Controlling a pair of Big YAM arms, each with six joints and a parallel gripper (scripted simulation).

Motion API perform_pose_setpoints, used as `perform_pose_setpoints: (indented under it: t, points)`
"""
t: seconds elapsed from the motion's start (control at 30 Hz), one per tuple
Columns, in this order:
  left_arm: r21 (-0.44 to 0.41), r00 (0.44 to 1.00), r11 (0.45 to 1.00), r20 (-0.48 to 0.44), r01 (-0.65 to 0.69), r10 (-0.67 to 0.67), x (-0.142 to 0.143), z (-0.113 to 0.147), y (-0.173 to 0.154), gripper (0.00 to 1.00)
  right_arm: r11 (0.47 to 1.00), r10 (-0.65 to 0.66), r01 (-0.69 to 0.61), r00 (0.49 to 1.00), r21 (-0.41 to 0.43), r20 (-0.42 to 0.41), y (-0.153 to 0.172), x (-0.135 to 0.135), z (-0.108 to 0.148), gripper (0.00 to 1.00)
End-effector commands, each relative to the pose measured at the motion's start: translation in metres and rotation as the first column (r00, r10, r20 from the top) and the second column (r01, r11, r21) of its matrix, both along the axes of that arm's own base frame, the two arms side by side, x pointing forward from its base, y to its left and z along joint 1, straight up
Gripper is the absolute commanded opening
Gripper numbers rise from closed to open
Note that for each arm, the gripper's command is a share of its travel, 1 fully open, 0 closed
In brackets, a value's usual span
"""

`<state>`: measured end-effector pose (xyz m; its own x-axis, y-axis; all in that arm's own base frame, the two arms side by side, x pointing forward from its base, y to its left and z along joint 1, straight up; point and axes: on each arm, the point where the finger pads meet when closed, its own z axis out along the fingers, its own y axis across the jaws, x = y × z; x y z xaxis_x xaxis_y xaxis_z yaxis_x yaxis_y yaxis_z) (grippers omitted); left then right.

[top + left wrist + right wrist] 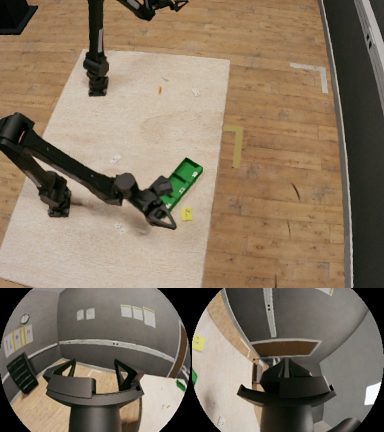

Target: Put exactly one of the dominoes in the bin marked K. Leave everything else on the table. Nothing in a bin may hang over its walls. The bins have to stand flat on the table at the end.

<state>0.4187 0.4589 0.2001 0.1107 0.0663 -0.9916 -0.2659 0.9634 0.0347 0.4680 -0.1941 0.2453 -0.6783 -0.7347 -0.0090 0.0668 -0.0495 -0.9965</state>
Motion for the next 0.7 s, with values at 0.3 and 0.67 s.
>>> perform_pose_setpoints:
  t: [0.3,0.67]
  points:
    - [0.015,1.0,1.0,0.009,-0.016,0.016,-0.006,0.008,0.009,1.0,0.957,0.15,-0.147,0.989,0.251,0.007,0.042,0.07,-0.019,0.09]
    - [0.015,1.0,1.0,0.009,-0.016,0.016,-0.006,0.008,0.009,1.0,0.851,0.244,-0.22,0.97,0.477,0.012,0.097,0.111,-0.036,0.09]
